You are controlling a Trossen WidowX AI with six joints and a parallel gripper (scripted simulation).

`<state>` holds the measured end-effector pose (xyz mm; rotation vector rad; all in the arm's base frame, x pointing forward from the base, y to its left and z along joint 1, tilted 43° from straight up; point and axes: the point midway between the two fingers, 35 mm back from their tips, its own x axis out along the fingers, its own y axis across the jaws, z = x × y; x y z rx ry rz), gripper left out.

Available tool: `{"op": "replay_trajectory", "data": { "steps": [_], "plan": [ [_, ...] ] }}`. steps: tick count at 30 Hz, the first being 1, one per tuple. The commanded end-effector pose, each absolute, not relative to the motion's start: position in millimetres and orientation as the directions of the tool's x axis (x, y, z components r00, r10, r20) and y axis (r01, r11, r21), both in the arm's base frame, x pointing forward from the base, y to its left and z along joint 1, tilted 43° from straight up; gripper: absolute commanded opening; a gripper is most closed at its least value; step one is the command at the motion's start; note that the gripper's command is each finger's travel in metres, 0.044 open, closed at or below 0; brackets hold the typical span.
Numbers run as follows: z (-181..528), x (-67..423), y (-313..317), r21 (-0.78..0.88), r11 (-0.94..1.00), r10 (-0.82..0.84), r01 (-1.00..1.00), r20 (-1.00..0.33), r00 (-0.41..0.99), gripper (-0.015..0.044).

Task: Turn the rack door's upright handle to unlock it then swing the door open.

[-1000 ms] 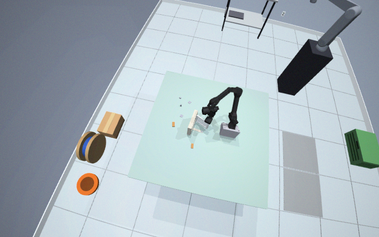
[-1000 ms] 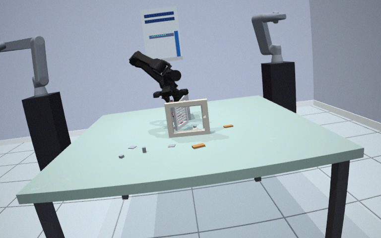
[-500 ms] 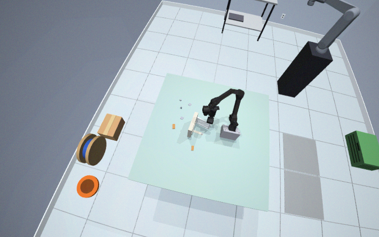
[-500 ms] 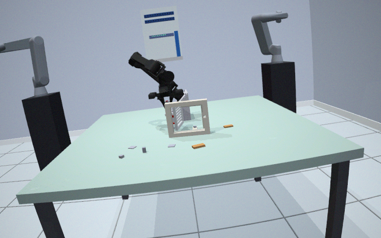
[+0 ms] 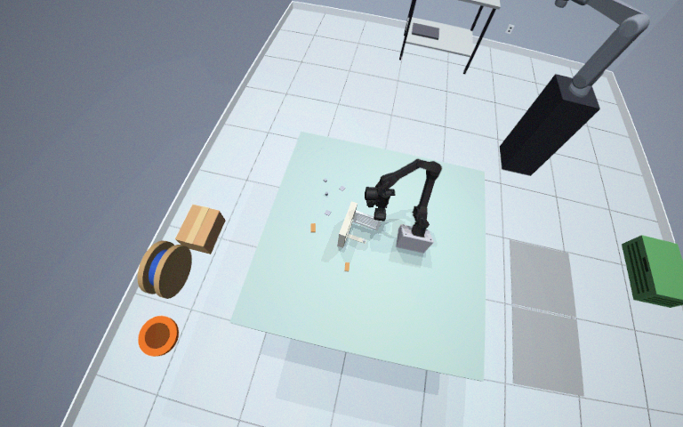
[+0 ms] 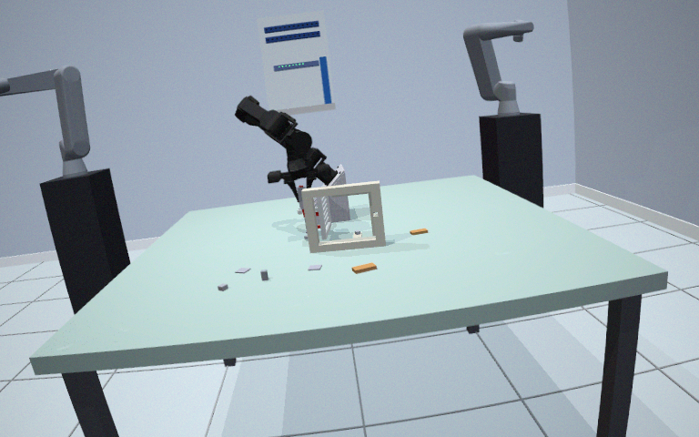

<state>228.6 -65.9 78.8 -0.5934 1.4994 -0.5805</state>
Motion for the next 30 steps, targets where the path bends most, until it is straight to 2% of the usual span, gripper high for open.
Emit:
{"op": "replay_trajectory", "data": {
  "steps": [1, 5, 15, 30],
  "plan": [
    [79.7, 228.9, -66.7, -0.683, 0.730, -0.684, -0.024, -0.730, -0.005, 0.0012],
    [79.7, 228.9, -66.7, -0.683, 0.730, -0.684, -0.024, -0.730, -0.005, 0.0012],
    [79.7, 228.9, -66.7, -0.683, 0.730, -0.684, -0.024, -0.730, -0.005, 0.0275],
    [92.8, 231.0, -52.9, -0.680, 0.733, -0.681, -0.023, -0.733, -0.004, 0.0284]
  ]
}}
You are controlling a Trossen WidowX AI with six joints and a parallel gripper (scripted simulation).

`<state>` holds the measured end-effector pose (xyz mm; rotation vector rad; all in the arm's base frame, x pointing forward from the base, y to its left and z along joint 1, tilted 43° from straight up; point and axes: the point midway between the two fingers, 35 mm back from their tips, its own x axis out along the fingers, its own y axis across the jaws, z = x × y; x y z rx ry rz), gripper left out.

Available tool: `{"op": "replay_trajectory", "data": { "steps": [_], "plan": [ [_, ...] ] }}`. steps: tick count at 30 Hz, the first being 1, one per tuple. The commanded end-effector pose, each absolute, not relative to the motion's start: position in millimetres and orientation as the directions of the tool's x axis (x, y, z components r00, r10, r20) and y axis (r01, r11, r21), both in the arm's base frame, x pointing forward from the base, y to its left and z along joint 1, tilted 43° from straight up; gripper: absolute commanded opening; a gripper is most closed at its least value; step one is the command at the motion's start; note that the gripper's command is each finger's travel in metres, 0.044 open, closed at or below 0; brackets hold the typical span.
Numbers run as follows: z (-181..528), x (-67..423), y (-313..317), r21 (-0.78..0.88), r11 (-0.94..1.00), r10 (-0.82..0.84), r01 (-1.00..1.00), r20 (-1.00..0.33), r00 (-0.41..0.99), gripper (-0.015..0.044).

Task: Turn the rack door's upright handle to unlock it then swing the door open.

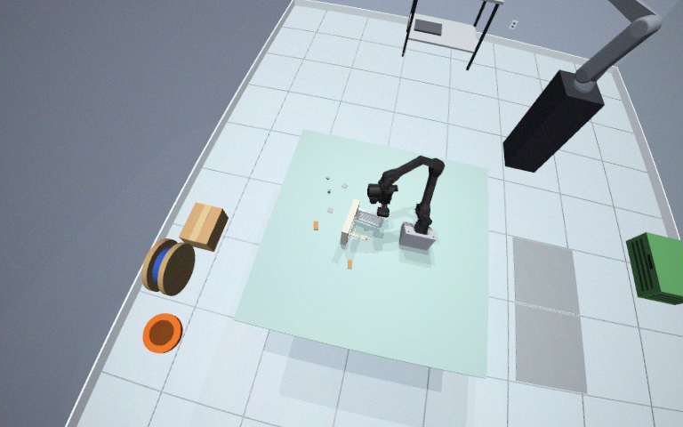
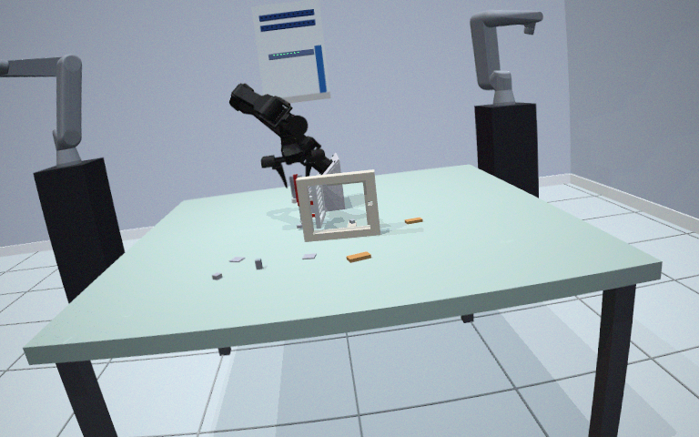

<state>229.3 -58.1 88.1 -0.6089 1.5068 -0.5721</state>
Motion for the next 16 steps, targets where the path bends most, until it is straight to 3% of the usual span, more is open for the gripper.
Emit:
{"op": "replay_trajectory", "data": {
  "steps": [1, 16],
  "plan": [
    [93.9, 231.1, -51.8, -0.680, 0.733, -0.680, -0.023, -0.733, -0.004, 0.0284],
    [110.7, 231.4, -35.6, -0.679, 0.734, -0.679, -0.022, -0.734, -0.005, 0.0284]
  ]
}}
